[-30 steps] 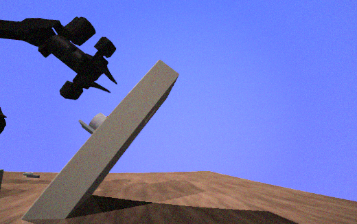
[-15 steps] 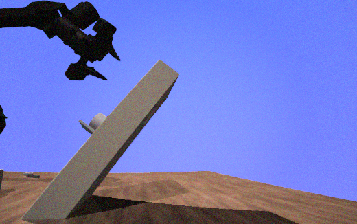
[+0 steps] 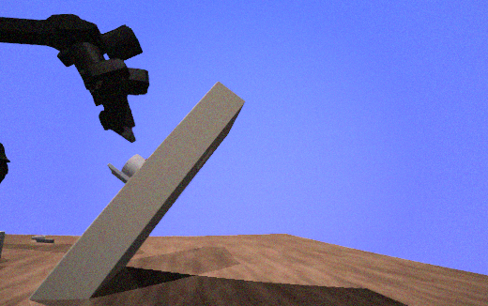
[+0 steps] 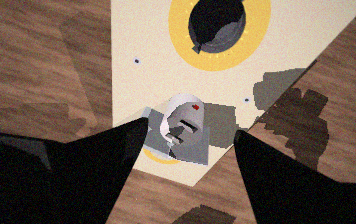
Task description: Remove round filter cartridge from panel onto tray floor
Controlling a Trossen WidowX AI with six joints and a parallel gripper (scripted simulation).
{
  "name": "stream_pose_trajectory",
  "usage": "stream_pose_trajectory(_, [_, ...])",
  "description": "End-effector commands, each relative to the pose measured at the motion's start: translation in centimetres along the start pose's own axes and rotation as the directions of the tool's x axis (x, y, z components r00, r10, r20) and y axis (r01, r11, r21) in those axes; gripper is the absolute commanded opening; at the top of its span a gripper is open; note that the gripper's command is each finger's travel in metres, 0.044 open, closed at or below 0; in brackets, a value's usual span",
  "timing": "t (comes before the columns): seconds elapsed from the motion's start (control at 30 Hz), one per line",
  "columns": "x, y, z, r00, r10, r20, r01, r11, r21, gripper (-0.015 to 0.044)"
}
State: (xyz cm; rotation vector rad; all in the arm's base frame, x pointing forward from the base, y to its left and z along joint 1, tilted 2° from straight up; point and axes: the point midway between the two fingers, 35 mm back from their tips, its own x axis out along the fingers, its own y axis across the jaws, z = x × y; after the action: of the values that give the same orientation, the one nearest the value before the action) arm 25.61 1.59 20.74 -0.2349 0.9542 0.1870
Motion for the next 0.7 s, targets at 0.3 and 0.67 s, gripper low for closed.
stream_pose_trajectory(0.3, [2.1,0.4,-2.0,0.996,0.023,-0.085,-0.005,0.977,0.215,0.0305])
stream_pose_trajectory(0.67, [3.9,0.4,-2.1,0.996,0.023,-0.084,-0.005,0.977,0.215,0.0305])
